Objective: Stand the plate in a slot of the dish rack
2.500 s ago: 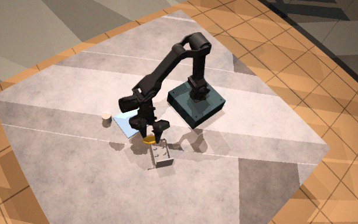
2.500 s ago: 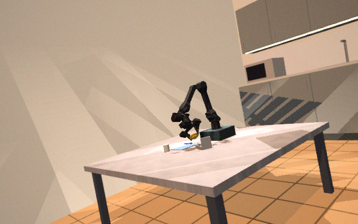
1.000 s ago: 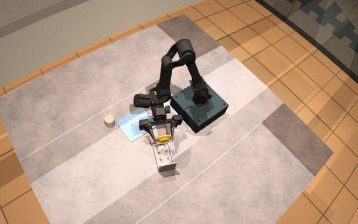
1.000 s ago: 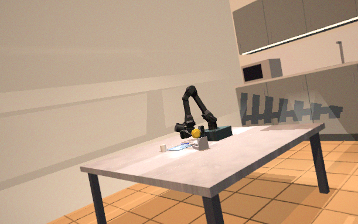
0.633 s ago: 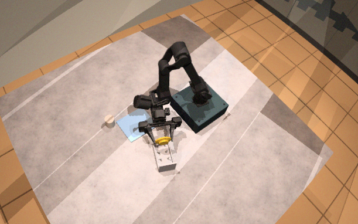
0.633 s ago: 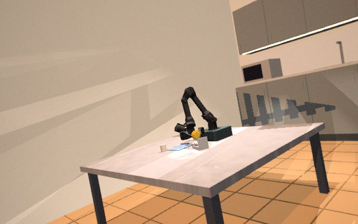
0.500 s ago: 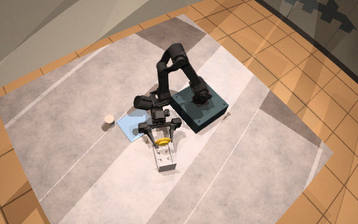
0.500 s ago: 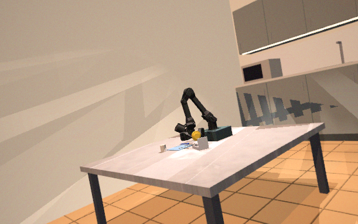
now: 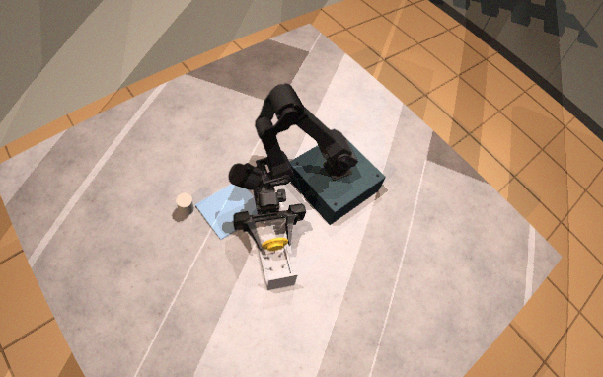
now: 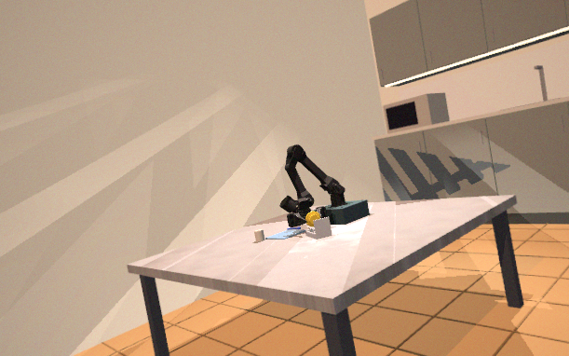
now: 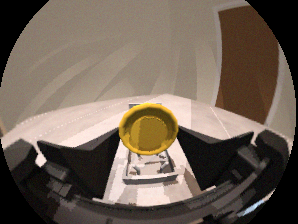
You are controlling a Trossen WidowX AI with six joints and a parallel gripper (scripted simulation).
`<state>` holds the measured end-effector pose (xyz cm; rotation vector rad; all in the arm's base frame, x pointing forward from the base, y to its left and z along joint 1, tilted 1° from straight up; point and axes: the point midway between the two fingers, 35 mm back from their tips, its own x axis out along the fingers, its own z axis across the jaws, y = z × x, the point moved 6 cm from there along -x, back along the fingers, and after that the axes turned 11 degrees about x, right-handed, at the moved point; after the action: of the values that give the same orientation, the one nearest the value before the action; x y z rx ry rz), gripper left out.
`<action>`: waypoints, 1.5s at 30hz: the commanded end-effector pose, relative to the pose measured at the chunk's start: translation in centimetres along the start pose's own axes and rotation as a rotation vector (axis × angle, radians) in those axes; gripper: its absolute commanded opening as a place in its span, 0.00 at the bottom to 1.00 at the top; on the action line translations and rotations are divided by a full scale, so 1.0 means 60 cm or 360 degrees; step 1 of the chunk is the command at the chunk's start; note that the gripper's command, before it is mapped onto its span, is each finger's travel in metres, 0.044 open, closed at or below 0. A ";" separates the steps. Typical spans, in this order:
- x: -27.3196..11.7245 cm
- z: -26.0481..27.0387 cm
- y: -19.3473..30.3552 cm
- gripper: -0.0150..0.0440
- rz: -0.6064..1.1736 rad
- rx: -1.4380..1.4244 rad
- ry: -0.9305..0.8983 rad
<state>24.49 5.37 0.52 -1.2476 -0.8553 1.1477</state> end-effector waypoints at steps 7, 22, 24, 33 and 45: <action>0.003 -0.006 0.031 0.25 0.0002 0.0007 0.0001; 0.003 -0.003 0.027 0.43 0.0002 0.0017 -0.0001; 0.003 -0.003 0.027 0.52 0.0002 0.0017 -0.0001; 0.003 -0.003 0.027 0.92 0.0002 0.0017 -0.0001; 0.000 -0.009 -0.018 0.93 0.0002 0.0011 -0.0008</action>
<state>24.61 5.38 -0.30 -1.2222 -0.8341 1.1628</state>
